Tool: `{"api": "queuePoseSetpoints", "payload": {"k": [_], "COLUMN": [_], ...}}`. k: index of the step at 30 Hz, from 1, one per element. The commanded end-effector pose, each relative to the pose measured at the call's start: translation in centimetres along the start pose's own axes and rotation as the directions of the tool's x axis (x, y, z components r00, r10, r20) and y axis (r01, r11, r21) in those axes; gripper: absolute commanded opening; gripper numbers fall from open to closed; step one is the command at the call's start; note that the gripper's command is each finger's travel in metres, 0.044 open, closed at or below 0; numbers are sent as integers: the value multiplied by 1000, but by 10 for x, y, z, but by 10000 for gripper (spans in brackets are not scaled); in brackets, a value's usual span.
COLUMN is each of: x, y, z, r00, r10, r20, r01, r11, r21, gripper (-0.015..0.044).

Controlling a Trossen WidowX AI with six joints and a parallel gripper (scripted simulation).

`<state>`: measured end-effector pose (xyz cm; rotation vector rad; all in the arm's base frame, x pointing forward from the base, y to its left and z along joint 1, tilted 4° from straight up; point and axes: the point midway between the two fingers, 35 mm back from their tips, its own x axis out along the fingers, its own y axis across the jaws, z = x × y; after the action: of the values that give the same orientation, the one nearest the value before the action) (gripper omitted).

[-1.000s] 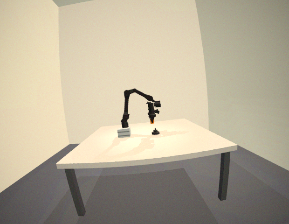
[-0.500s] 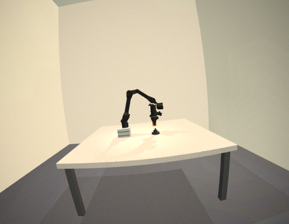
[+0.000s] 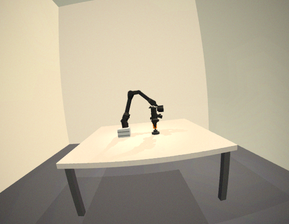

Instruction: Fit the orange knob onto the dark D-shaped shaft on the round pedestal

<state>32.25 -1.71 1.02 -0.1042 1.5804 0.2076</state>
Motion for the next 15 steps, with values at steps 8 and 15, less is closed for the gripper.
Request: {"api": "queuePoseSetpoints", "payload": {"k": [8, 15], "x": [-2, 1], "y": [-3, -2], "z": [4, 3], "r00": [1000, 1000], "r10": [-5, -5], "r20": [7, 6], "r01": [5, 5], "r11": [1000, 1000], "r21": [0, 0], "gripper": [0, 0]}}
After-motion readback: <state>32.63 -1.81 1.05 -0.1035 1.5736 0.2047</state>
